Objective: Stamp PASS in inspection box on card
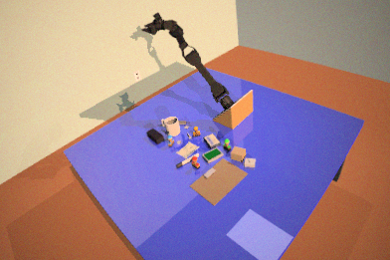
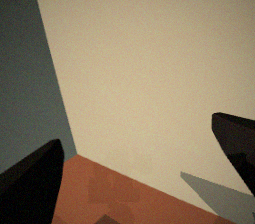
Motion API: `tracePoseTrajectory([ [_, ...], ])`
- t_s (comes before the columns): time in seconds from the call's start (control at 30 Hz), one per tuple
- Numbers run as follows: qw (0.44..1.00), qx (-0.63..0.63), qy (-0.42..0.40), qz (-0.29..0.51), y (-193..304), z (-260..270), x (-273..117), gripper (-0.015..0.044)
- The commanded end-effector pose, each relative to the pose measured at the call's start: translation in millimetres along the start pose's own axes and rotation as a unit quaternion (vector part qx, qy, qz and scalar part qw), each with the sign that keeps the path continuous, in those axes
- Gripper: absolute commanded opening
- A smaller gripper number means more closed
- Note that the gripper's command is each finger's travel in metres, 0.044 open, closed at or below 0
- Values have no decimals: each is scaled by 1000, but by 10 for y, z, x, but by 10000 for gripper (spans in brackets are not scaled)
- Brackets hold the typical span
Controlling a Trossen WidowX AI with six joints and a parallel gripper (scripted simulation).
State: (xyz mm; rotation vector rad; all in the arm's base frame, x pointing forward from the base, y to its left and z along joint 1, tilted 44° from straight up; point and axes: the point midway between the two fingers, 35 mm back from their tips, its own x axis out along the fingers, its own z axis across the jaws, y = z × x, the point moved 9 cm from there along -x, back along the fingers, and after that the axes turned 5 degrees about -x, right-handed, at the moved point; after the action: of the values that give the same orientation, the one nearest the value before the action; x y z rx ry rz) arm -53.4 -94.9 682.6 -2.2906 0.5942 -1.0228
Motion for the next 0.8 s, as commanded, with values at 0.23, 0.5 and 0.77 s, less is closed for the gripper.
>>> tracePoseTrajectory([
  [0.23, 991, 114, 2, -66, 274, -169, 96, 217],
  [0.5, 956, 270, 18, -109, 849, -360, 325, 217],
  [0.77, 903, 411, 35, -118, 1467, -299, 689, 217],
])
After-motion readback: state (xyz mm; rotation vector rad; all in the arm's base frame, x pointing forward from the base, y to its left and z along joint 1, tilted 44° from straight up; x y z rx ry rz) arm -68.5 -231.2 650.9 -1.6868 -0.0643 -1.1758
